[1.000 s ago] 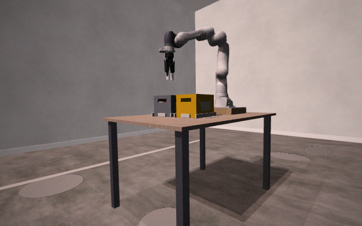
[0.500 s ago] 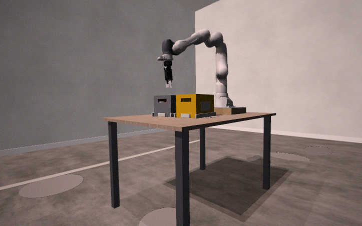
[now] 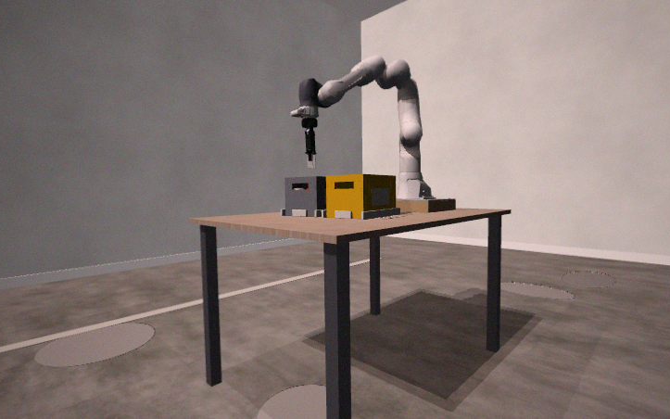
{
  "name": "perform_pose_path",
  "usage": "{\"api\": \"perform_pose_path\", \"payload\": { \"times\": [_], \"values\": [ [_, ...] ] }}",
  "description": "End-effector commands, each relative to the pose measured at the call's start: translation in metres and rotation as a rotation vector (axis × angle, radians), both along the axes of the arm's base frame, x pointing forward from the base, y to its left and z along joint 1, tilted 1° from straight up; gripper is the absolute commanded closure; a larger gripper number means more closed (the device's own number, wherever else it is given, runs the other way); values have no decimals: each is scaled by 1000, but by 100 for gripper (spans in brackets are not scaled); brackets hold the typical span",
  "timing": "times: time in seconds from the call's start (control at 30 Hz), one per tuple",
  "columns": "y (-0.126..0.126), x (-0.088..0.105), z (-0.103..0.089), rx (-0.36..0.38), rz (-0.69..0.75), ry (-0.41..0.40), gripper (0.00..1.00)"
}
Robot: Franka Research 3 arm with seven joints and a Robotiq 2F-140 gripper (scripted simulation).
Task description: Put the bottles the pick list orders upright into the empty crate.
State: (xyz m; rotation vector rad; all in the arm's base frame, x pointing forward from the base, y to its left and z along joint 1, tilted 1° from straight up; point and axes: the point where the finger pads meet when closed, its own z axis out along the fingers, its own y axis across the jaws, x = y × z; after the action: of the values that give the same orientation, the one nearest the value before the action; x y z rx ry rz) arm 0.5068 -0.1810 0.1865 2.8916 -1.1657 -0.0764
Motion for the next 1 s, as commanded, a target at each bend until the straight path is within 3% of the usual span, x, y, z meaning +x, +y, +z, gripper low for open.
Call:
{"api": "perform_pose_path", "payload": {
  "times": [0.0, 0.33, 0.97],
  "values": [
    [-1, 2, 1, 8, 155, -22, 62],
    [-1, 2, 1, 15, 298, -43, 62],
    [-1, 2, 0, 15, 299, -43, 62]
  ]
}}
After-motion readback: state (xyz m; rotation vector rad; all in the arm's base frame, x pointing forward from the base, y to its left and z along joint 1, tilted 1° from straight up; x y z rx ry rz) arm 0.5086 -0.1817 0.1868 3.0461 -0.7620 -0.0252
